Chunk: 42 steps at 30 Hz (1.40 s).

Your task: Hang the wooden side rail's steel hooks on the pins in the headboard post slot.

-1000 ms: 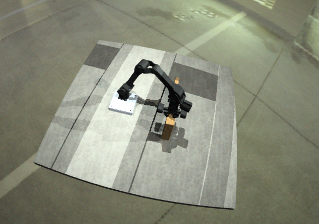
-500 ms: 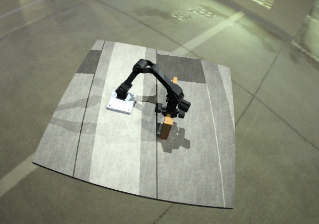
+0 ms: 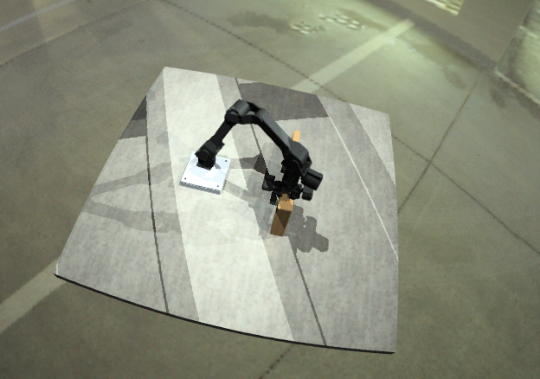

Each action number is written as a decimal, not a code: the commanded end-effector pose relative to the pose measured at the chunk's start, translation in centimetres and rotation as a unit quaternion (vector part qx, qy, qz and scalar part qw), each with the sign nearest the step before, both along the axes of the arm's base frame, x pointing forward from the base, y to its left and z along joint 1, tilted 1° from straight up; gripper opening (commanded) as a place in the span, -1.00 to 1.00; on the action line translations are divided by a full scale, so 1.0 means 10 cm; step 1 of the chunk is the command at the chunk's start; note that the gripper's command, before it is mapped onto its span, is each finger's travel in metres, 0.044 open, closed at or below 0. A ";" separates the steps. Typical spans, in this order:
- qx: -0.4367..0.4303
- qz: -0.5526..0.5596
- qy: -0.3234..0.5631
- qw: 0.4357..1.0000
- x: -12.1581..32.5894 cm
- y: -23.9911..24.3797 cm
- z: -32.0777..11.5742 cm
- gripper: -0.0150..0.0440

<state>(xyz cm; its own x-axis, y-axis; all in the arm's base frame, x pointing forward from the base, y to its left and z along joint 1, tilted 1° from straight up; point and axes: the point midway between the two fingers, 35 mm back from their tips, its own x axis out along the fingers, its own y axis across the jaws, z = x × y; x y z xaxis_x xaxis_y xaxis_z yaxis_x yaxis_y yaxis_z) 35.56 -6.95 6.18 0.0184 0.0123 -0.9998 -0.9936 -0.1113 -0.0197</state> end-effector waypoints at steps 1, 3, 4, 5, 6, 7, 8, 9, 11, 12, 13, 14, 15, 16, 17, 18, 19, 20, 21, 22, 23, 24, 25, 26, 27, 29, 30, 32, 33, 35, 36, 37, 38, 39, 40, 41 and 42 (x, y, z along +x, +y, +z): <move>-0.002 0.003 -0.005 1.000 0.03 -0.01 0.02 -0.49; -0.002 0.003 -0.005 1.000 0.03 -0.02 0.02 -0.49; -0.002 0.003 -0.005 1.000 0.03 -0.02 0.02 -0.49; -0.002 0.003 -0.005 1.000 0.03 -0.02 0.02 -0.49; -0.002 0.003 -0.005 1.000 0.03 -0.02 0.02 -0.49; -0.002 0.003 -0.005 1.000 0.03 -0.02 0.02 -0.49; -0.002 0.003 -0.005 1.000 0.03 -0.02 0.02 -0.49; -0.002 0.003 -0.005 1.000 0.04 -0.02 0.02 -0.49; -0.002 0.003 -0.005 1.000 0.04 -0.02 0.03 -0.49; -0.002 0.003 -0.005 1.000 0.04 -0.02 0.03 -0.49; -0.002 0.003 -0.005 1.000 0.03 -0.03 0.03 -0.49; -0.002 0.003 -0.005 1.000 0.03 -0.03 0.03 -0.49; -0.002 0.003 -0.005 1.000 0.03 -0.03 0.03 -0.49; -0.002 0.003 -0.005 1.000 0.03 -0.03 0.03 -0.49; -0.002 0.003 -0.005 1.000 0.03 -0.03 0.03 -0.49; -0.002 0.002 -0.005 1.000 0.03 -0.03 0.03 -0.49; -0.002 0.002 -0.005 1.000 0.03 -0.03 0.03 -0.49; -0.002 0.002 -0.005 1.000 0.03 -0.03 0.03 -0.49; -0.002 0.002 -0.005 1.000 0.03 -0.04 0.04 -0.49; -0.002 0.002 -0.005 1.000 0.03 -0.04 0.04 -0.49; -0.002 0.002 -0.005 1.000 0.03 -0.04 0.04 -0.49; -0.002 0.002 -0.005 1.000 0.03 -0.04 0.04 -0.49; -0.002 0.002 -0.005 1.000 0.03 -0.04 0.04 -0.49; -0.002 0.002 -0.005 1.000 0.03 -0.04 0.04 -0.49; -0.002 0.002 -0.005 1.000 0.03 -0.04 0.04 -0.49; -0.002 0.002 -0.005 1.000 0.03 -0.04 0.04 -0.49; -0.002 0.002 -0.005 1.000 0.03 -0.04 0.04 -0.49; -0.002 0.002 -0.005 1.000 0.03 -0.04 0.04 -0.49; -0.002 0.002 -0.005 1.000 0.04 -0.05 0.04 -0.49; -0.002 0.002 -0.005 1.000 0.04 -0.05 0.04 -0.49; -0.002 0.002 -0.005 1.000 0.04 -0.05 0.03 -0.49; -0.002 0.002 -0.005 1.000 0.04 -0.05 0.03 -0.49; -0.002 0.002 -0.005 1.000 0.04 -0.05 0.03 -0.49; -0.002 0.002 -0.005 1.000 0.03 -0.05 0.03 -0.49; -0.002 0.002 -0.005 1.000 0.03 -0.05 0.03 -0.49; -0.002 0.002 -0.005 1.000 0.03 -0.05 0.03 -0.49; -0.002 0.002 -0.005 1.000 0.03 -0.06 0.03 -0.49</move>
<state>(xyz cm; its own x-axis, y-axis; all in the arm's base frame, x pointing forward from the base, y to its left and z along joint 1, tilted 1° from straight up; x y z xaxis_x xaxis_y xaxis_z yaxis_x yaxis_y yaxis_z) 35.62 -7.37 6.22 0.0184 0.0114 -0.9998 -0.9936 -0.1115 -0.0196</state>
